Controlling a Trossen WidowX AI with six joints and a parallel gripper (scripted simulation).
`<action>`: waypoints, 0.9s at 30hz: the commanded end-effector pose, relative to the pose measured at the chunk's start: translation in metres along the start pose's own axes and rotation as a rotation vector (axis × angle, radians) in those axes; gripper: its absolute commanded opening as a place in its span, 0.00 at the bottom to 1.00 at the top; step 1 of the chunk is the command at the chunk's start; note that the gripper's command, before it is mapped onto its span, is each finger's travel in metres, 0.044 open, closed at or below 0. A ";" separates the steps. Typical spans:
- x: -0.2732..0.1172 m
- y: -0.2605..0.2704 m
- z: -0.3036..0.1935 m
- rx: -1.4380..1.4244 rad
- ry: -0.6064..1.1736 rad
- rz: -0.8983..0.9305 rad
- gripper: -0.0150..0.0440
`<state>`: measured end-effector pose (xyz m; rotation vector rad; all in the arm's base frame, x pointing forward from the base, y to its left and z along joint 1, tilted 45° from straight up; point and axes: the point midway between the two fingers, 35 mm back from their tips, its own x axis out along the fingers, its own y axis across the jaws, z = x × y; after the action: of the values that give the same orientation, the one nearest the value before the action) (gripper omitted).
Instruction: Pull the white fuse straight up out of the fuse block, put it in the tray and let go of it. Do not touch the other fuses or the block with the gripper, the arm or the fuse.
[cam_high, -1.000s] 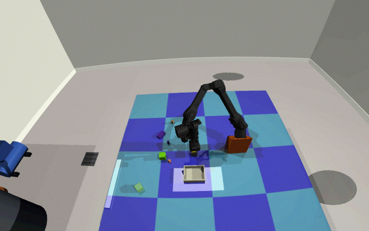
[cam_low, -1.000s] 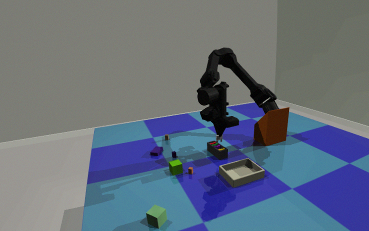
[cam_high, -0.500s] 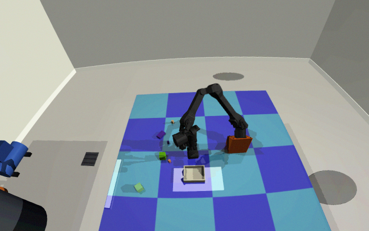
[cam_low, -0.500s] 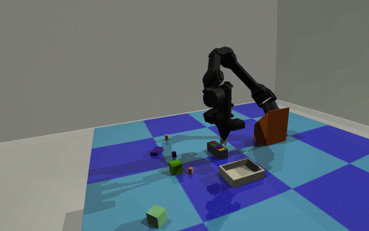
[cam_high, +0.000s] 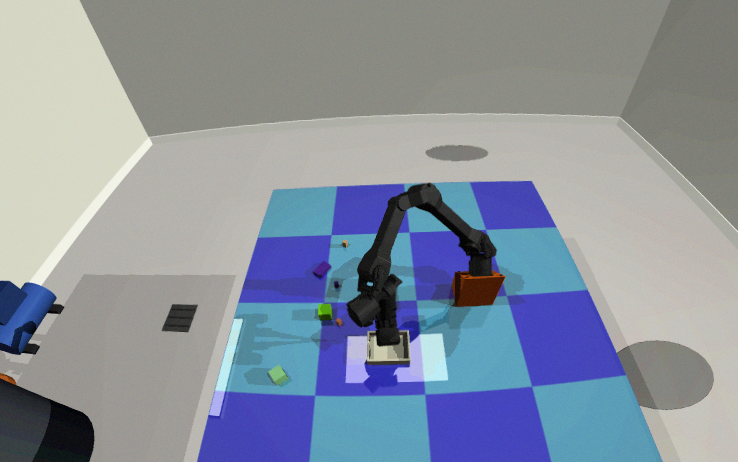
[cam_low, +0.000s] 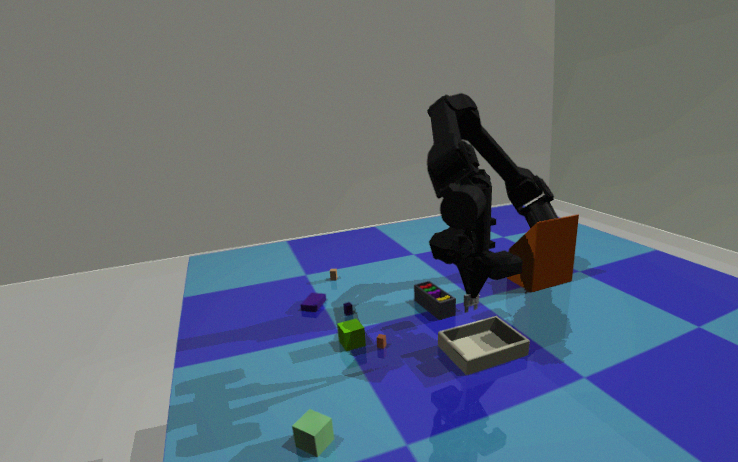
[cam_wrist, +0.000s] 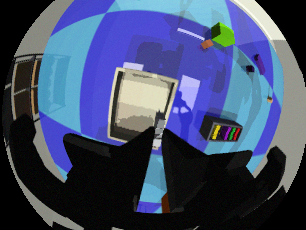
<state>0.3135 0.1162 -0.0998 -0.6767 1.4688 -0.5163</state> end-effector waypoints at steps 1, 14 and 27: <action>0.003 0.022 -0.004 0.005 0.008 -0.002 0.25; 0.015 0.030 -0.005 0.005 0.008 -0.003 0.25; 0.036 0.030 -0.005 0.006 0.007 -0.004 0.25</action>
<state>0.3084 0.1180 -0.1416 -0.6623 1.4692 -0.5265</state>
